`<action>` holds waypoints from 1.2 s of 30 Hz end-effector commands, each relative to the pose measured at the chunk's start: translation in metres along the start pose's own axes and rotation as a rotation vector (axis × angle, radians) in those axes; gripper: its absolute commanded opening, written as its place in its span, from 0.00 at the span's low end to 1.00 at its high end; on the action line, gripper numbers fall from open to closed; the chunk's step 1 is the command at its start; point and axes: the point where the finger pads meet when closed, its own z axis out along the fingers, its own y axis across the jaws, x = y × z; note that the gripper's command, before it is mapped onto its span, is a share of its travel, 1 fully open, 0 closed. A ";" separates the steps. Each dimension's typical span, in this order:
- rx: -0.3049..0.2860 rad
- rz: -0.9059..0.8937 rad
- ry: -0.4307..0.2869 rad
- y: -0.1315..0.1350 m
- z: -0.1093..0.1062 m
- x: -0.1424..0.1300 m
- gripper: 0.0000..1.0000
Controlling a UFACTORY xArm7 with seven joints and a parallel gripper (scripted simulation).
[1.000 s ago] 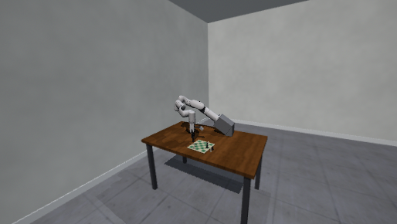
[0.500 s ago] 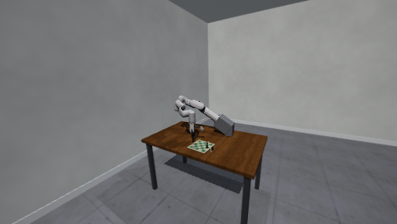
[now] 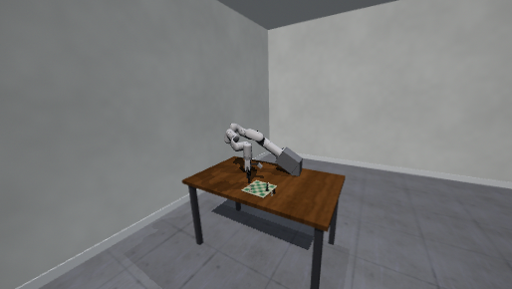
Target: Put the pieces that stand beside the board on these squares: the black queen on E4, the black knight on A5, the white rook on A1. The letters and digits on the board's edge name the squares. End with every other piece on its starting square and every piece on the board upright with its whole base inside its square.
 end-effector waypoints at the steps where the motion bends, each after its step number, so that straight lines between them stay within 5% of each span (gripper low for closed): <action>1: -0.004 0.000 -0.001 0.001 -0.002 0.000 0.42; 36: -0.004 0.000 -0.001 0.001 0.038 0.000 0.42</action>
